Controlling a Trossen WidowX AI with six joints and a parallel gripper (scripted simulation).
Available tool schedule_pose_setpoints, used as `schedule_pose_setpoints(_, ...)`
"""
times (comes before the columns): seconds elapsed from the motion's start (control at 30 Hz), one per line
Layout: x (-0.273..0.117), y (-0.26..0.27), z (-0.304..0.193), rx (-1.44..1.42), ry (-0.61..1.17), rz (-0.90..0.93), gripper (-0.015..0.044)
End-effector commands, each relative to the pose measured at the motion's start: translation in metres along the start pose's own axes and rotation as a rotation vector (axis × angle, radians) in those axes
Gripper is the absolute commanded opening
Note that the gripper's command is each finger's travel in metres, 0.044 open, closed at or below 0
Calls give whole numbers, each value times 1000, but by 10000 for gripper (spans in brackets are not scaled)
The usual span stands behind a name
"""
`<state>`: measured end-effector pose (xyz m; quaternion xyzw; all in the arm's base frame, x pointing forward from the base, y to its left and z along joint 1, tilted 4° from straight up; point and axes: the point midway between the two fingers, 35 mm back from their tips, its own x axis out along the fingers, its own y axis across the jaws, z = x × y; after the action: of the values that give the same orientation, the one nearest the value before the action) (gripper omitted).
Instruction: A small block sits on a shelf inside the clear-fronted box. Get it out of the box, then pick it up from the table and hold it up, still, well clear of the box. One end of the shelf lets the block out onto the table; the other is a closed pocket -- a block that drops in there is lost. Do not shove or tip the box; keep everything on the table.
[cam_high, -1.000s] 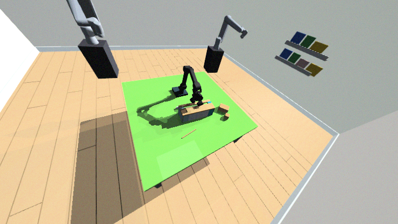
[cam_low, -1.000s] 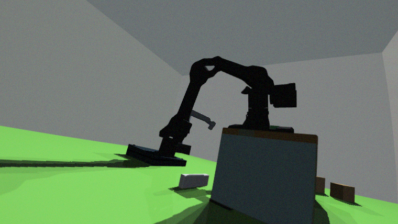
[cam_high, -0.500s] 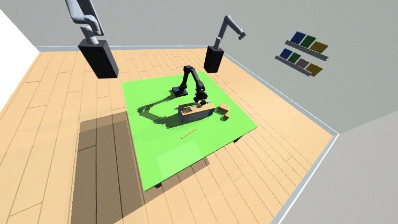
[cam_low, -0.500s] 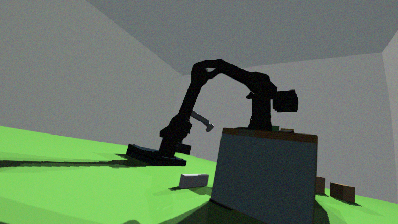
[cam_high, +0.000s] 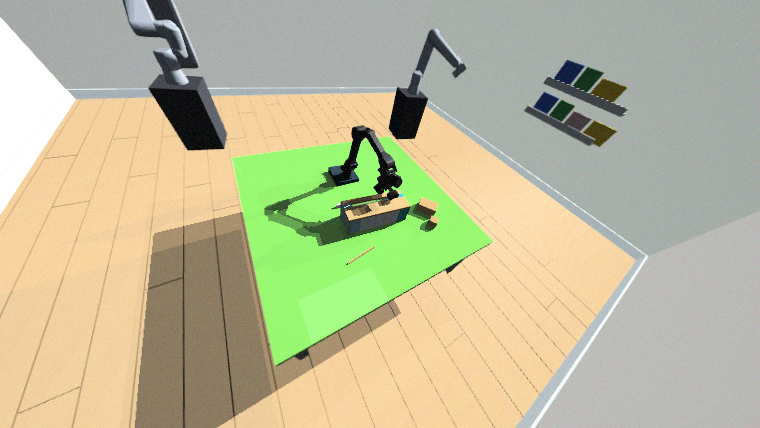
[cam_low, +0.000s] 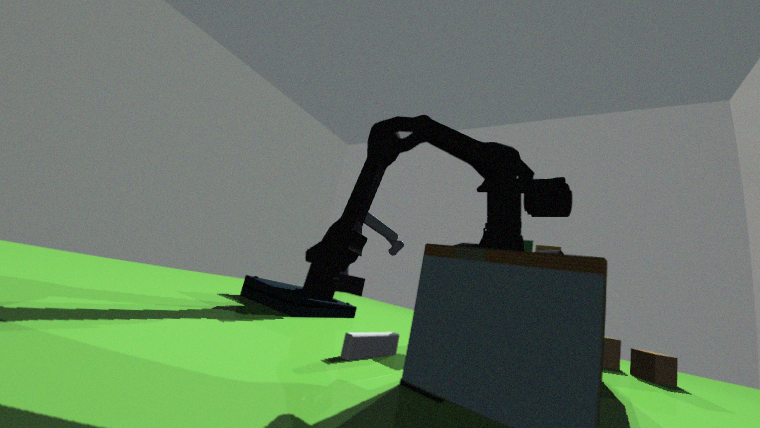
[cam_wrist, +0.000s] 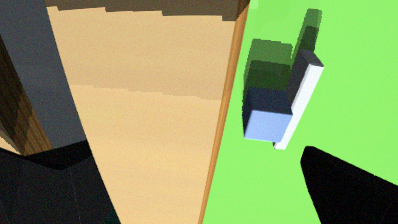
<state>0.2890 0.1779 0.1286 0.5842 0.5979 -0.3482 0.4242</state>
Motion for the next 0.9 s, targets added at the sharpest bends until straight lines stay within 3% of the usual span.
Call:
schedule_pose_setpoints(0.0, -23, 4, -9, -2, 2, 11, 400)
schedule_pose_setpoints(0.1, -52, 1, -18, -5, 4, 10, 400)
schedule_pose_setpoints(0.3, -51, 2, -17, -2, 3, 13, 400)
schedule_pose_setpoints(0.37, -60, -1, -23, -43, 40, 35, 348)
schedule_pose_setpoints(0.47, -65, -5, -30, -299, 36, 62, 285)
schedule_pose_setpoints(0.87, -55, -15, -39, -1525, -160, 21, 285)
